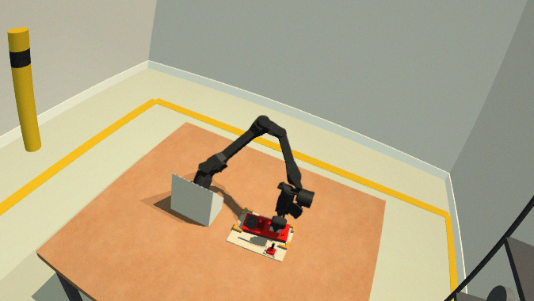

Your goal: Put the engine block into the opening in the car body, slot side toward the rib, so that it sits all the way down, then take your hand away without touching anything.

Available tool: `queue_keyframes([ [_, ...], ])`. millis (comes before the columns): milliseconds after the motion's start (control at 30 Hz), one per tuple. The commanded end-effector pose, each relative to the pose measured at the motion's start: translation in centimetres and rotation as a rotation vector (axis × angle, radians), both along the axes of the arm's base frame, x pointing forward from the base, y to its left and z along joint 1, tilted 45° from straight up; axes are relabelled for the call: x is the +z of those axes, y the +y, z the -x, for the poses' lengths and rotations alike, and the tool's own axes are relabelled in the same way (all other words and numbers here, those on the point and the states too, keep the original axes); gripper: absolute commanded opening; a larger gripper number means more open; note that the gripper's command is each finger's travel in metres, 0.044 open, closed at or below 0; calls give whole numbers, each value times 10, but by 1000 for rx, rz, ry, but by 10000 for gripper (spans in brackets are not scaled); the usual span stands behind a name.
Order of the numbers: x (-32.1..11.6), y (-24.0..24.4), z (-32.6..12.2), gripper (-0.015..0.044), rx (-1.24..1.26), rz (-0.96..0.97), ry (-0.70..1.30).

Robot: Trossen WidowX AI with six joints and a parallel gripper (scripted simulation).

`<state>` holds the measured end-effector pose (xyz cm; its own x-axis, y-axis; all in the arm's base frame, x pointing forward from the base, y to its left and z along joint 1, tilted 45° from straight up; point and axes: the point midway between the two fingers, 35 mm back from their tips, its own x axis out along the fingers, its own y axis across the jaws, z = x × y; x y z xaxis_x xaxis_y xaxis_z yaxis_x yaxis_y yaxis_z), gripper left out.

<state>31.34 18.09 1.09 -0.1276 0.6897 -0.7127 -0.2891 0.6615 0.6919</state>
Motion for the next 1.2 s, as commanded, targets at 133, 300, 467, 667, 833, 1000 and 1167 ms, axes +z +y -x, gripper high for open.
queue_keyframes([
  [133,2,2,1,230,11,-3,-5],
  [300,2,2,1,99,11,-3,-5],
  [467,2,2,1,0,11,-3,-5],
  [667,2,2,1,0,11,-3,-5],
  [833,2,2,1,0,11,-3,-5],
  [1000,2,2,1,0,11,-3,-5],
  [1167,2,2,1,131,11,-3,-5],
])
